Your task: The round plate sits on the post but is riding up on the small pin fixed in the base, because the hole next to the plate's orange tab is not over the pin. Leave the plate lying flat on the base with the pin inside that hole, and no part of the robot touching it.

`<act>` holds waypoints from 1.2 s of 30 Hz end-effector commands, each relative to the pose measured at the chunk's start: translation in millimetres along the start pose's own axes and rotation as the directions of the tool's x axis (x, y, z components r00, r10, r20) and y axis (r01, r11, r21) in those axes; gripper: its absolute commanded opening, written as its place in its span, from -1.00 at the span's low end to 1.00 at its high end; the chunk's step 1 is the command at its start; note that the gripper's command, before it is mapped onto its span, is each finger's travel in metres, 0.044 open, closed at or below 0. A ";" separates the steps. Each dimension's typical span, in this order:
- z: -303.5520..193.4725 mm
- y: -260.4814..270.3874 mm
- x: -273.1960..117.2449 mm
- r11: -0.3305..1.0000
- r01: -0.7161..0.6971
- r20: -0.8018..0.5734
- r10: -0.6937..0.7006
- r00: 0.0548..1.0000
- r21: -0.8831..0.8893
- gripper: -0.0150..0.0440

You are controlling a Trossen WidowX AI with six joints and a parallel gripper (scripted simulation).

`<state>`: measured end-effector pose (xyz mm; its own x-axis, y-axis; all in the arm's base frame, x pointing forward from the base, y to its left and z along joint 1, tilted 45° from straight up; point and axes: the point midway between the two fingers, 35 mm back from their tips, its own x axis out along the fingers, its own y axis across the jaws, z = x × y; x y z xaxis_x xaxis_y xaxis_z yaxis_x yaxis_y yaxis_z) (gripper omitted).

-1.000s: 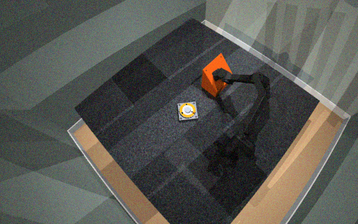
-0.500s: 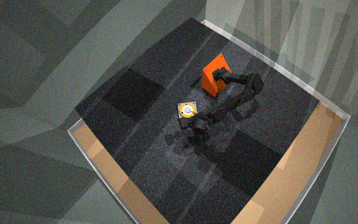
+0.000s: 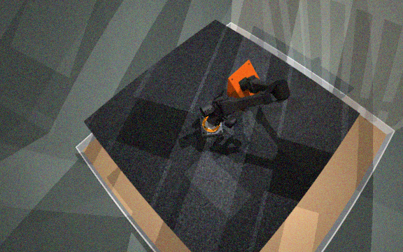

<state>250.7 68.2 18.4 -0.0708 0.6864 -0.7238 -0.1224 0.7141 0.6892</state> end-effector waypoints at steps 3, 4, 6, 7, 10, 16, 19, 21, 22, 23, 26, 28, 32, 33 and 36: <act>-2.8 0.4 1.2 0.999 -0.018 -0.003 0.018 1.000 0.033 -0.49; -2.6 0.3 3.6 0.999 -0.018 -0.003 0.018 1.000 0.033 -0.49; -2.1 0.2 11.4 0.999 -0.017 -0.003 0.018 1.000 0.033 -0.49; -1.9 0.2 16.5 0.999 -0.017 -0.003 0.017 1.000 0.033 -0.49; -2.0 0.6 31.6 0.999 -0.018 -0.003 0.018 1.000 0.033 -0.49; -3.2 1.8 48.6 0.999 -0.020 -0.003 0.021 1.000 0.033 -0.49; -2.5 2.2 48.6 0.999 -0.020 -0.003 0.021 1.000 0.033 -0.49; -0.9 3.3 48.5 0.999 -0.020 -0.003 0.021 1.000 0.033 -0.49; 0.2 4.0 48.5 0.999 -0.020 -0.003 0.021 1.000 0.033 -0.49; 1.5 4.9 48.5 0.999 -0.020 -0.003 0.021 1.000 0.033 -0.49; 6.0 8.0 48.4 0.999 -0.021 -0.003 0.021 1.000 0.033 -0.49; 8.5 9.8 48.5 0.999 -0.021 -0.003 0.021 1.000 0.033 -0.49; 14.0 12.4 48.8 0.999 -0.021 -0.003 0.021 1.000 0.033 -0.49; 15.4 12.7 49.0 0.999 -0.021 -0.003 0.021 1.000 0.033 -0.49; 19.0 13.5 48.8 0.999 -0.021 -0.002 0.021 1.000 0.033 -0.49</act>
<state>260.8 110.5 -7.3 -0.0716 0.6972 -0.7133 -0.0888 0.7079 0.7007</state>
